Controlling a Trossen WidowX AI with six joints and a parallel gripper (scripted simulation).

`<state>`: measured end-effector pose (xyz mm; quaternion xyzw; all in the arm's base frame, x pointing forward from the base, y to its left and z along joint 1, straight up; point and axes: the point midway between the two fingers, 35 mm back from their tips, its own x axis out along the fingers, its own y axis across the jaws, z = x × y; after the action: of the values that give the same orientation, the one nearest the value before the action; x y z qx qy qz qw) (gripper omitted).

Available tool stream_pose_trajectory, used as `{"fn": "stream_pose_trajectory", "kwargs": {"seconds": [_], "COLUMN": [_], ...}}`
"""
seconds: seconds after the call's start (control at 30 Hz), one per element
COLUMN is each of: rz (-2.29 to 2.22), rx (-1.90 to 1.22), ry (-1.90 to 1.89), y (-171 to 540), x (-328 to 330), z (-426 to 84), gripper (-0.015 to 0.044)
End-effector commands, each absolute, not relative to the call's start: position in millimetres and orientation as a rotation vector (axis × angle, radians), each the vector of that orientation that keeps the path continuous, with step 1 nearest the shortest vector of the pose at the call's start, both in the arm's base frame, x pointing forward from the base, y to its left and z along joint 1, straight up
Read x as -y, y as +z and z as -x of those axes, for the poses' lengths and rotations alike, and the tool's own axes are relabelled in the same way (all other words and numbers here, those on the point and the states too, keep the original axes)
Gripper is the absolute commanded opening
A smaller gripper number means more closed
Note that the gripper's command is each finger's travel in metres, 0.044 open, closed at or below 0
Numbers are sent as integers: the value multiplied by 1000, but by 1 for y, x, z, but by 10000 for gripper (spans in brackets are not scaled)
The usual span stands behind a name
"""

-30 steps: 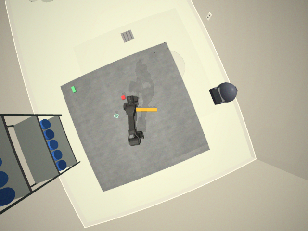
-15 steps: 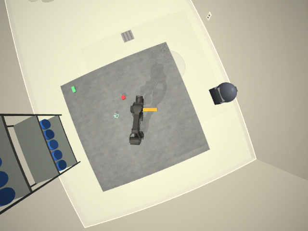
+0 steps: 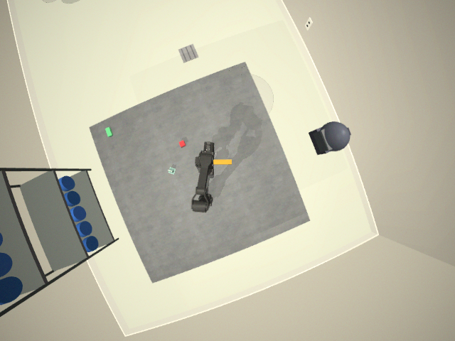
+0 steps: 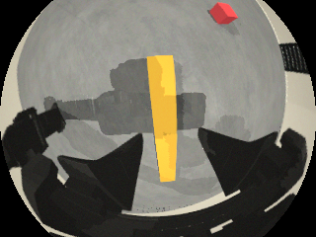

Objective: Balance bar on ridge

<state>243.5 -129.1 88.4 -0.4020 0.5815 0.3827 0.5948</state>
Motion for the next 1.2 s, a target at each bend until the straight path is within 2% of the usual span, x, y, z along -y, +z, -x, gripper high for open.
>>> {"fn": "stream_pose_trajectory", "kwargs": {"seconds": [0.0,1.17], "rz": [935,934], "rx": [-1357,-1357], "ry": [901,901], "y": [72,46], "x": [129,129], "z": [-241,-241], "gripper": [315,315]}}
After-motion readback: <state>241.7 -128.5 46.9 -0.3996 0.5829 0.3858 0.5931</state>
